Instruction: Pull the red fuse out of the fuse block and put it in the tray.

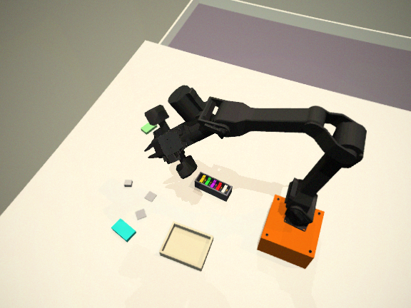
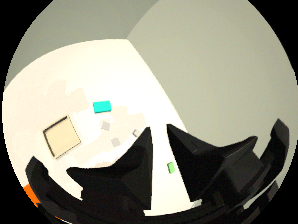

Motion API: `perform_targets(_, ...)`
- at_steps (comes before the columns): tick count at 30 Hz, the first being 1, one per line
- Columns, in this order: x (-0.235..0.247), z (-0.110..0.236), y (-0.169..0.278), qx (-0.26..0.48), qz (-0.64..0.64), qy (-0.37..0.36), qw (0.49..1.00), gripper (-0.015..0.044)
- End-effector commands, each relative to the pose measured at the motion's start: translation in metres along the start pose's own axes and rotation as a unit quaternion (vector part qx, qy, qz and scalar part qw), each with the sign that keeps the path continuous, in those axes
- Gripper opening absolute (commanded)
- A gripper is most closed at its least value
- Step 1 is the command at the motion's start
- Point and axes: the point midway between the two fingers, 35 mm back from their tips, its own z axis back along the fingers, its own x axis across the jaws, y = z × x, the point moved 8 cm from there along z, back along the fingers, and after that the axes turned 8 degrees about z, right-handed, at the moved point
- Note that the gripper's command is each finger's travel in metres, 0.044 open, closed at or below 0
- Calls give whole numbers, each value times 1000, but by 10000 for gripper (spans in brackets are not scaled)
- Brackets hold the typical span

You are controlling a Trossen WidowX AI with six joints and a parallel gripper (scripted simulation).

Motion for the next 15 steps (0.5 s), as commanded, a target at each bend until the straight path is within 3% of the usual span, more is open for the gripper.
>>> perform_targets(1,34,-16,39,81,15,-86,993,74)
perform_targets(8,97,-21,97,179,44,-258,948,74)
perform_targets(13,141,-12,125,210,66,-386,896,74)
perform_targets(15,147,-10,129,212,69,-403,888,74)
